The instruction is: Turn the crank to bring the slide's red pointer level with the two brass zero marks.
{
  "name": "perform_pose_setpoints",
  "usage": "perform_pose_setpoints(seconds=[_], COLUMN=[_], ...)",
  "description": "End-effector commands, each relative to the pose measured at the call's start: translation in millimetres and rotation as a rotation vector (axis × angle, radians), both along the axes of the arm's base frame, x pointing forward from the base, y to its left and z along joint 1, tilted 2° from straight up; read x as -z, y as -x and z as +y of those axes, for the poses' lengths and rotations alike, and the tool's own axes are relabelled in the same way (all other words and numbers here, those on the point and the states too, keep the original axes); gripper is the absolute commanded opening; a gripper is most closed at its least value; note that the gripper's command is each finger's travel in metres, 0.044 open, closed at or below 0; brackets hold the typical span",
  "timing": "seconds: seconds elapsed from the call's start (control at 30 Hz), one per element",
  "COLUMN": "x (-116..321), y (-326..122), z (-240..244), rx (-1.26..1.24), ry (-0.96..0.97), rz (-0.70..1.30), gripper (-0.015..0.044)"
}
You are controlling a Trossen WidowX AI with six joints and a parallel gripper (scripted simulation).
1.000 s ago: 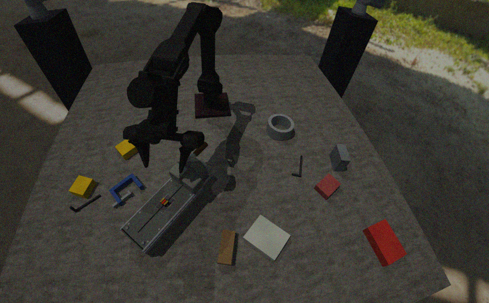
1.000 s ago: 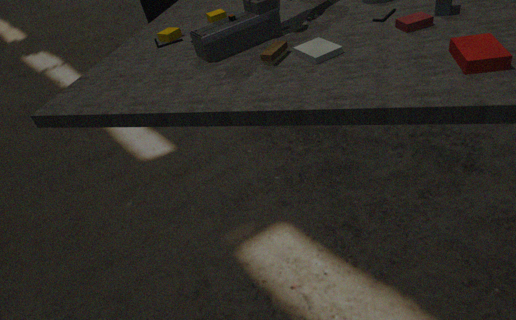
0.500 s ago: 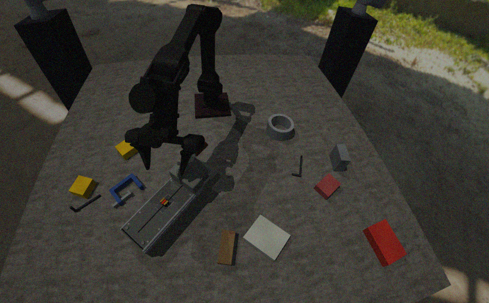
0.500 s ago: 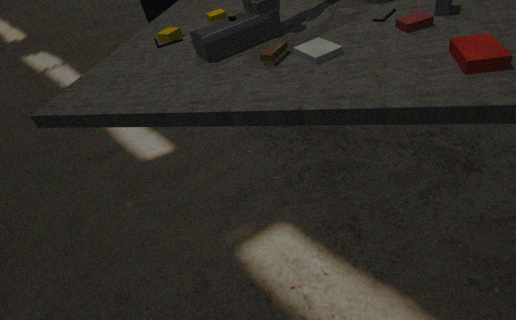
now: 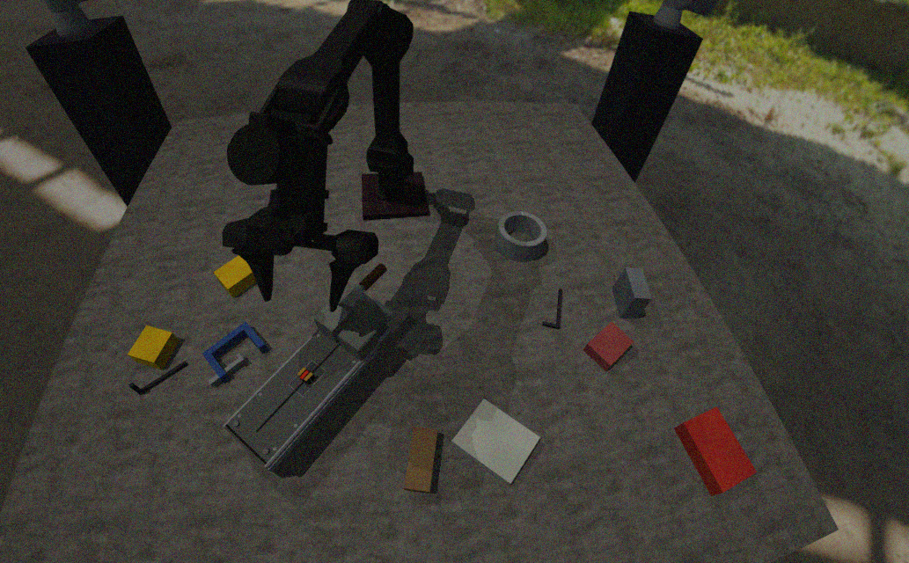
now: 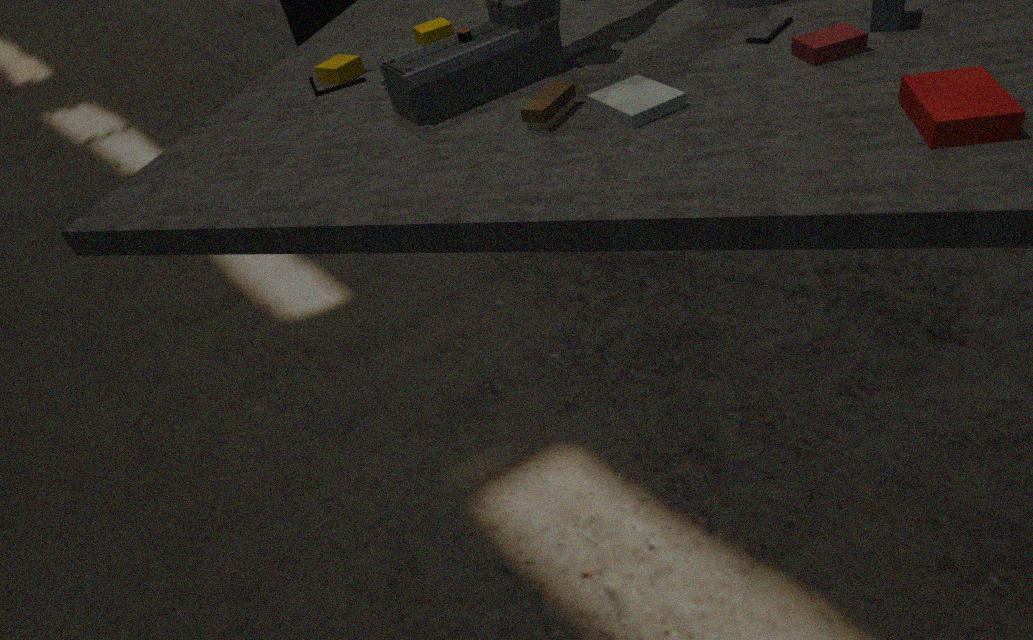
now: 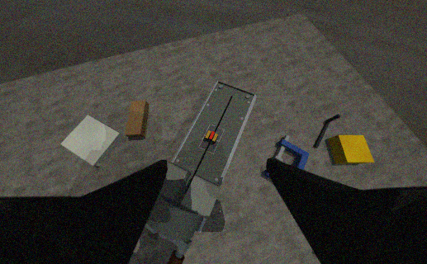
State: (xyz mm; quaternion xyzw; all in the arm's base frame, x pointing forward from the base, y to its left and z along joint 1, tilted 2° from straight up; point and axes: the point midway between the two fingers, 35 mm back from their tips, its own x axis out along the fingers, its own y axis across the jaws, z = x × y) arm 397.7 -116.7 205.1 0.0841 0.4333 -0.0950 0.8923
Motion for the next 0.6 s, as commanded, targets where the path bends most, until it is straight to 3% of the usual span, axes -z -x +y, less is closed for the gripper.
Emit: perform_pose_setpoints(seconds=[0.0,0.57], x=[-19,-12], y=[1,61], z=[0,70], rx=[-0.004,0.33], ry=[0.004,0.055], rz=[-0.011,-0.031], gripper=[0.044,0.044])
